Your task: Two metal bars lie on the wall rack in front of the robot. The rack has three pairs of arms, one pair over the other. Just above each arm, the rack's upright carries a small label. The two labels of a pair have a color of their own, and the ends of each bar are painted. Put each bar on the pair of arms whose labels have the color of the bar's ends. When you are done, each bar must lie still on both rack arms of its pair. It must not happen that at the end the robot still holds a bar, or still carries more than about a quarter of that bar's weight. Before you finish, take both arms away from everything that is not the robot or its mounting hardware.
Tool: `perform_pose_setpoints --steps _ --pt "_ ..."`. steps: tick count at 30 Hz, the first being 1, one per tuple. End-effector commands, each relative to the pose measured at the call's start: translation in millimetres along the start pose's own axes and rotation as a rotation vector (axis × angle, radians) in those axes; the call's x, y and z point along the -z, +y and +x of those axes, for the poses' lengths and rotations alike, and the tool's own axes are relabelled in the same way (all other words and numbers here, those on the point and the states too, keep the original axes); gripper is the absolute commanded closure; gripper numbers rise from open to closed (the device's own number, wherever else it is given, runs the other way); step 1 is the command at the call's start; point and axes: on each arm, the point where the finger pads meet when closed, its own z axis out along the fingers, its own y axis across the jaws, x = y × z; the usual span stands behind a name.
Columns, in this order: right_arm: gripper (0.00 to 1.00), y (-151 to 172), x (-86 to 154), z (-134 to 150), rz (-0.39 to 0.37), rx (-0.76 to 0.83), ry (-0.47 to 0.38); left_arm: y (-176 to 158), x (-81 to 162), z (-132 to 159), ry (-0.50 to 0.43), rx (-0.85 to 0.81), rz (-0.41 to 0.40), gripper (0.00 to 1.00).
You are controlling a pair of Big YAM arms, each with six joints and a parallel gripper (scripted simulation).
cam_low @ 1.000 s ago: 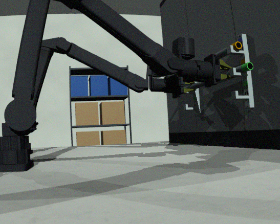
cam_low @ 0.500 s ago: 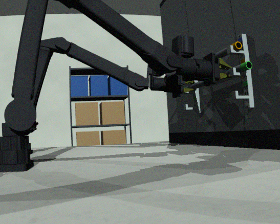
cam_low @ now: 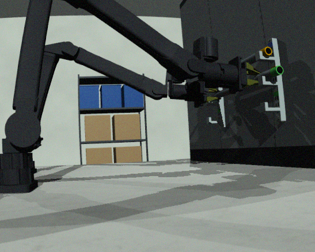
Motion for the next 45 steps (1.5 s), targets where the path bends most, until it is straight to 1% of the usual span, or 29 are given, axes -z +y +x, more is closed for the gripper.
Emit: perform_pose_setpoints --steps 1,19,38,45 --pt "1.00 -87 -4 9 0.132 -0.032 0.013 83 1 0 0.001 0.021 -0.110 1.00" --pt "1.00 -99 -2 11 0.132 -0.032 0.013 92 1 -1 0.001 0.021 -0.109 1.00" --pt "1.00 -99 0 11 0.132 -0.032 0.013 95 2 -2 0.001 0.021 -0.109 1.00" --pt "1.00 -98 6 11 0.132 -0.032 0.013 94 9 -2 0.001 0.021 -0.109 1.00"
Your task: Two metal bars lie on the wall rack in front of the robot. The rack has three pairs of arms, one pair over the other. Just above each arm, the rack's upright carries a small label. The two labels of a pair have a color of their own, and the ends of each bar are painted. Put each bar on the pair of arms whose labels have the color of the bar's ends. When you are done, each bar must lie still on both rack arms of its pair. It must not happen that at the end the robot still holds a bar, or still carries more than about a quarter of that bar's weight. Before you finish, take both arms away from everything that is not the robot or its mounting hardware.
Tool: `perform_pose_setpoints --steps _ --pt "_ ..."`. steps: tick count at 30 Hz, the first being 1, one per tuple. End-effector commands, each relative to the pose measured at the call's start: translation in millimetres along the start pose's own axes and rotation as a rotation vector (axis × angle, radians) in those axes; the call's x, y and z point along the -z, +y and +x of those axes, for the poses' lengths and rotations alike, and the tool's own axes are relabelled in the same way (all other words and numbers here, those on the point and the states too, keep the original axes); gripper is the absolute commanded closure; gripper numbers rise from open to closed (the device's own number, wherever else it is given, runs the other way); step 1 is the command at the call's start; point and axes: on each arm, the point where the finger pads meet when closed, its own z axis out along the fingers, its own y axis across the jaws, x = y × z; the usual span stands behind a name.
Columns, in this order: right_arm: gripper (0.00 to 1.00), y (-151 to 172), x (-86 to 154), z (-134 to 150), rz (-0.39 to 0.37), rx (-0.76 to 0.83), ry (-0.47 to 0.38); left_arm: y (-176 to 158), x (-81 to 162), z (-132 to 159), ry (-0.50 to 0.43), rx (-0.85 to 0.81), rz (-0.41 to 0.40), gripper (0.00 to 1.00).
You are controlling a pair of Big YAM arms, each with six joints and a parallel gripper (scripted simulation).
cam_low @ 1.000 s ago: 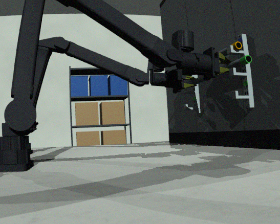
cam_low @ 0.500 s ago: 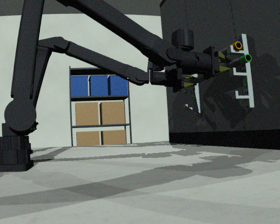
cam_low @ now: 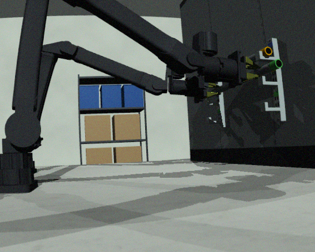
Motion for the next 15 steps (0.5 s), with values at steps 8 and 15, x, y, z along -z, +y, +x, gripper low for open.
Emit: perform_pose_setpoints --steps 8,15 --pt "1.00 -79 12 10 0.125 -0.031 0.012 75 15 -1 0.002 0.020 -0.104 1.00" --pt "1.00 -76 16 10 0.127 -0.031 0.013 72 19 -1 0.002 0.021 -0.106 1.00"
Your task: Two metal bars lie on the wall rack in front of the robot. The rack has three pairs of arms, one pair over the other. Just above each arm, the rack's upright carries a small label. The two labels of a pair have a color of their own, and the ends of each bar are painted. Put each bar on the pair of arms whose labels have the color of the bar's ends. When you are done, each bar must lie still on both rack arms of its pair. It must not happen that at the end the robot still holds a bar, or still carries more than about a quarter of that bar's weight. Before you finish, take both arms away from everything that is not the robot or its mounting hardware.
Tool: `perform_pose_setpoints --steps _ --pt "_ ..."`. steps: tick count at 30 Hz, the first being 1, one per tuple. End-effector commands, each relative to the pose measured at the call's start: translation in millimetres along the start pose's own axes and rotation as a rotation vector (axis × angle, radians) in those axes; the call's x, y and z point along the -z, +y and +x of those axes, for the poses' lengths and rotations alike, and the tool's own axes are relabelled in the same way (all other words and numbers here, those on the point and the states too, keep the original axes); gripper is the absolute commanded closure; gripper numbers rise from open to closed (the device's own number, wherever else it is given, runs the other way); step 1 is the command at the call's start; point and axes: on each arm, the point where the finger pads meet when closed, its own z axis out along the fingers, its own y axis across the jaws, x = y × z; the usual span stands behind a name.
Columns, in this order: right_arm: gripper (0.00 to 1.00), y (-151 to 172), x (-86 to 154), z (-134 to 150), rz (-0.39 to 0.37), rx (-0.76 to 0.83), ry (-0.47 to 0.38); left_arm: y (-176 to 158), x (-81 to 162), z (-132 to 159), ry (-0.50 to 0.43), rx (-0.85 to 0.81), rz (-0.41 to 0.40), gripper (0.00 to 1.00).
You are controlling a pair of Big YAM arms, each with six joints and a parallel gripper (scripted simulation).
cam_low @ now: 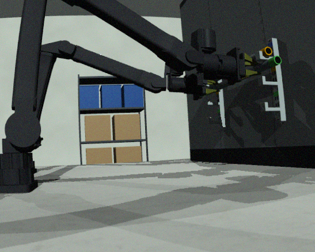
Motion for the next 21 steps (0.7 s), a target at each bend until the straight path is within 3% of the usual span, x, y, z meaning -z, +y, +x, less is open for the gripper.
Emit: perform_pose_setpoints --steps 1,21 --pt "1.00 -65 13 9 0.112 -0.028 0.013 60 15 -1 0.003 0.023 -0.091 1.00" --pt "1.00 -51 28 8 0.113 -0.028 0.013 47 31 0 0.003 0.022 -0.092 1.00"
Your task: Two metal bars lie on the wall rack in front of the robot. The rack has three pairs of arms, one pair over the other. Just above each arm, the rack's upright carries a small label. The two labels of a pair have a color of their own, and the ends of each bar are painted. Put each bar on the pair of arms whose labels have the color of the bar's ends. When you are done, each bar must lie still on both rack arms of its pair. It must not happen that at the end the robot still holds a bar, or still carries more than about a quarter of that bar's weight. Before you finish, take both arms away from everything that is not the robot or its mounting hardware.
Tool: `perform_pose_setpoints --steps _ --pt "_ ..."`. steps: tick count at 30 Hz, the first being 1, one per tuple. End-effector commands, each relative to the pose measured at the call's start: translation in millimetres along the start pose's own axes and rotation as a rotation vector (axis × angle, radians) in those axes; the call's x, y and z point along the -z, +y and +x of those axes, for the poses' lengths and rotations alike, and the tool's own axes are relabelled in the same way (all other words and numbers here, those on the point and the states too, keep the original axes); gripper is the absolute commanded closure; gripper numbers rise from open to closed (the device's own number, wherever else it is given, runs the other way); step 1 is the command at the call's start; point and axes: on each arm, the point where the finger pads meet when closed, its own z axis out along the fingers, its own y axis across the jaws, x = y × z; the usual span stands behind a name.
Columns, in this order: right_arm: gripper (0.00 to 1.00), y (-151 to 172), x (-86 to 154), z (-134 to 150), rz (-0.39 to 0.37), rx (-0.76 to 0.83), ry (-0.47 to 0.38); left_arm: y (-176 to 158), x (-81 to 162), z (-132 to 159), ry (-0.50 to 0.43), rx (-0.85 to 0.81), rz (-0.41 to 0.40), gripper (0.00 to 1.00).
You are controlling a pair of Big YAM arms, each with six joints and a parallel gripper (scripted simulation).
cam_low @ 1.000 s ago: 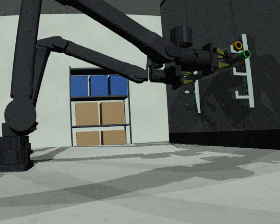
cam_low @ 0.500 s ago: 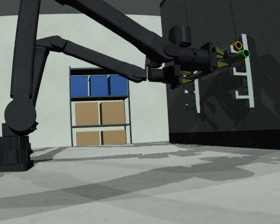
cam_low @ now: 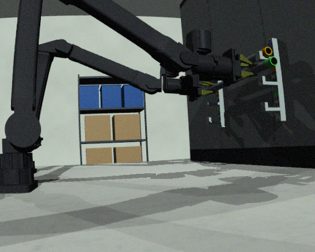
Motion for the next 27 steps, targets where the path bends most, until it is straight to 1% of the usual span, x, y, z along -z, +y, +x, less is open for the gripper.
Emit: perform_pose_setpoints --steps 1,23,27 --pt "1.00 -57 13 5 0.115 -0.028 0.013 53 14 3 0.008 0.023 -0.098 1.00" --pt "1.00 -48 30 3 0.115 -0.028 0.013 46 31 6 0.008 0.022 -0.098 1.00" --pt "1.00 -47 30 3 0.114 -0.028 0.014 45 31 6 0.008 0.022 -0.098 1.00"
